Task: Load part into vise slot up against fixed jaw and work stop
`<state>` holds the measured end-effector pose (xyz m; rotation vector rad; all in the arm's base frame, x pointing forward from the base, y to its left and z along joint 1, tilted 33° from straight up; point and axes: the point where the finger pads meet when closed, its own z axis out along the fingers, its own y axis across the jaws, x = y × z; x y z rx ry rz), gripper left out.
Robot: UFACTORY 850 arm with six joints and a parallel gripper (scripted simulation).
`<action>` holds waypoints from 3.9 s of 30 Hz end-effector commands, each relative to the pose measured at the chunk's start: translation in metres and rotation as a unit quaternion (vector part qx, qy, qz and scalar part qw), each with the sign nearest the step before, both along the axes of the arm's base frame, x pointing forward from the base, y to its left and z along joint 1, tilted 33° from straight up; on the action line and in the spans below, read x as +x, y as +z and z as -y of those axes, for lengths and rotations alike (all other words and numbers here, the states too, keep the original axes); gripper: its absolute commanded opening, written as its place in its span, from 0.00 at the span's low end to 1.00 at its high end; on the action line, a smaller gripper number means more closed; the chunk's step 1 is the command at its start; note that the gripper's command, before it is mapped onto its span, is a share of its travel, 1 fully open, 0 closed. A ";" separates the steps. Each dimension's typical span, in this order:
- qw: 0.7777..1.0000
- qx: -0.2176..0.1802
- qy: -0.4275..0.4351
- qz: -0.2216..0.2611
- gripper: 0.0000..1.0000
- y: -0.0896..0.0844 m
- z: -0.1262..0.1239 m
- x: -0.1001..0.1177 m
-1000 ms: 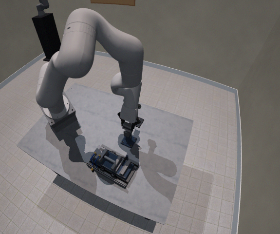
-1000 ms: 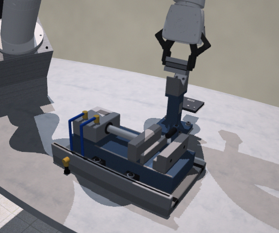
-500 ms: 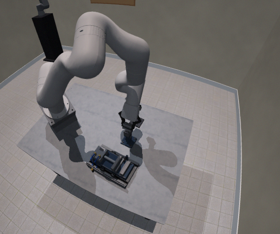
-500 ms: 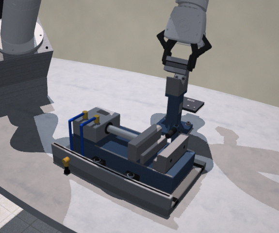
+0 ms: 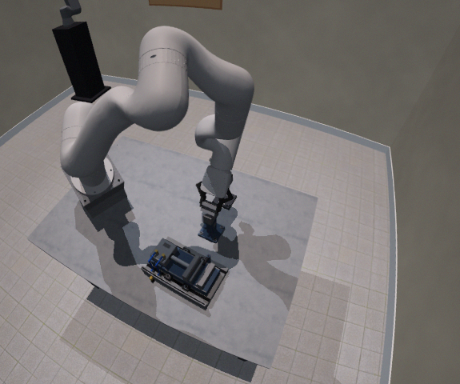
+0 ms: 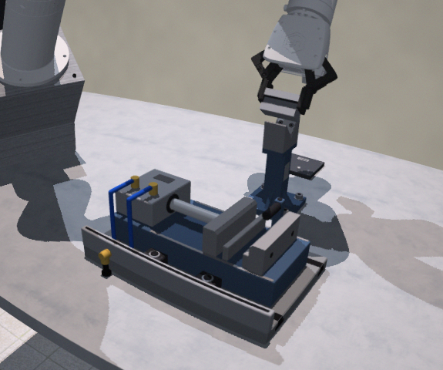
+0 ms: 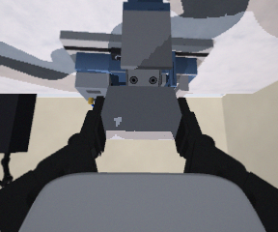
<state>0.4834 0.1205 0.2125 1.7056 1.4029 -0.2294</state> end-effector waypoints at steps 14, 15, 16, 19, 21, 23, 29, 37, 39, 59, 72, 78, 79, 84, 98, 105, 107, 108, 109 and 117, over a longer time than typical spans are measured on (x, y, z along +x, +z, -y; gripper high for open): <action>0.998 -0.061 -0.036 0.003 0.00 -0.001 -0.001 0.001; 0.997 -0.063 -0.038 0.003 0.00 -0.001 -0.001 0.001; 0.997 -0.066 -0.039 0.003 0.00 -0.001 -0.001 0.001; 0.996 -0.072 -0.043 0.003 0.00 -0.001 -0.001 0.001; 0.996 -0.072 -0.043 0.003 0.00 -0.001 -0.001 0.001; 0.996 -0.076 -0.045 0.004 0.00 -0.001 -0.001 0.001; 0.995 -0.083 -0.049 0.004 0.00 -0.001 -0.002 0.001; 0.995 -0.087 -0.052 0.004 0.00 -0.001 -0.002 0.001; 0.995 -0.087 -0.052 0.004 0.00 -0.001 -0.002 0.001; 0.995 -0.087 -0.052 0.004 0.00 -0.001 -0.002 0.001; 0.995 -0.087 -0.052 0.004 0.00 -0.001 -0.002 0.002; 0.995 -0.087 -0.052 0.004 0.00 -0.002 -0.002 0.002; 0.995 -0.087 -0.052 0.004 0.00 -0.002 -0.002 0.002; 0.995 -0.087 -0.052 0.004 0.00 -0.003 -0.002 0.003; 0.995 -0.087 -0.052 0.004 0.00 -0.005 -0.002 0.004; 0.995 -0.087 -0.052 0.004 0.00 -0.007 -0.002 0.006; 0.995 -0.087 -0.052 0.004 0.00 -0.007 -0.002 0.006; 0.995 -0.087 -0.052 0.004 0.00 -0.008 -0.002 0.006; 0.995 -0.087 -0.052 0.004 0.00 -0.008 -0.002 0.006; 0.995 -0.087 -0.052 0.004 0.00 -0.011 -0.002 0.008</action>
